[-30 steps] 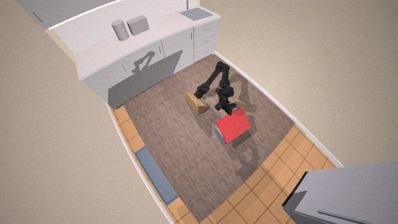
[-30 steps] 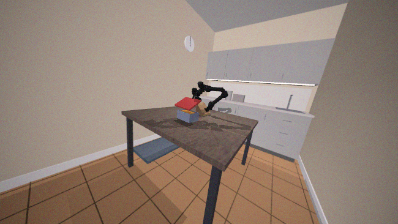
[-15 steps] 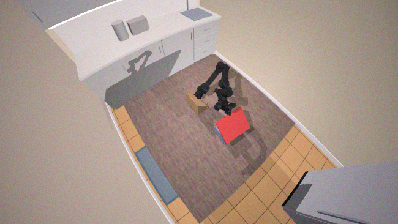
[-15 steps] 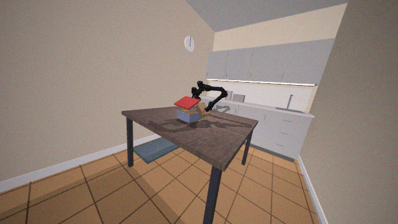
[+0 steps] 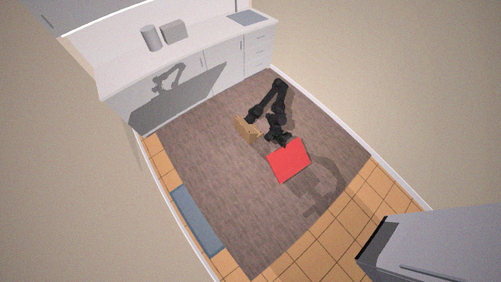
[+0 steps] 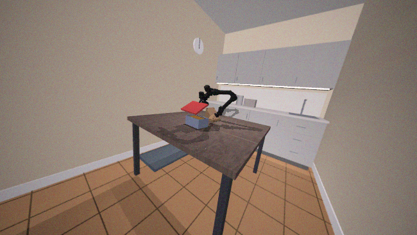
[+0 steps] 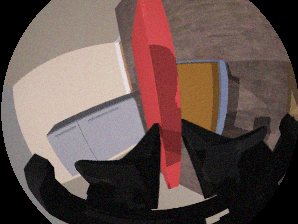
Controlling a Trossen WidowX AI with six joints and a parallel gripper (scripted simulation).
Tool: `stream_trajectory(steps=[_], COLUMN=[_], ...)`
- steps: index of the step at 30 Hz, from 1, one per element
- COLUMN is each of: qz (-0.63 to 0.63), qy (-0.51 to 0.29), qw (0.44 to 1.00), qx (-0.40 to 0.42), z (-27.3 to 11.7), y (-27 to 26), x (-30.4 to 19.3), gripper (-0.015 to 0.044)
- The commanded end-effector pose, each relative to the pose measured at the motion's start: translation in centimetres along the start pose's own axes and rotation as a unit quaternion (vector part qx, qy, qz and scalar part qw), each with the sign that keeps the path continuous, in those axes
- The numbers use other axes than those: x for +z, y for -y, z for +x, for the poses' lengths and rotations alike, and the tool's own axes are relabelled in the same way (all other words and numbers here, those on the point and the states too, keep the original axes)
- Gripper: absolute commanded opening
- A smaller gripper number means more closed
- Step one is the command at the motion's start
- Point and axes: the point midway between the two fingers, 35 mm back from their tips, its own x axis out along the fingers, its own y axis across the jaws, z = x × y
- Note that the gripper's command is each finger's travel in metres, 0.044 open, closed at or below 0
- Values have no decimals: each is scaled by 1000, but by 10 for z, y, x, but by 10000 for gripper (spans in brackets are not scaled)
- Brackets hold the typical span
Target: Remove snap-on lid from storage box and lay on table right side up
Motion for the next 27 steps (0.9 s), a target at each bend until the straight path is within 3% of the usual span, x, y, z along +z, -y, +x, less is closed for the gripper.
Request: stream_trajectory(steps=[1,27], qz=[-2,-3], qy=[0,1], qw=[1000,1000], qx=[3,3], z=[-1,-4], y=[-2,0], x=[9,61], gripper=[0,0])
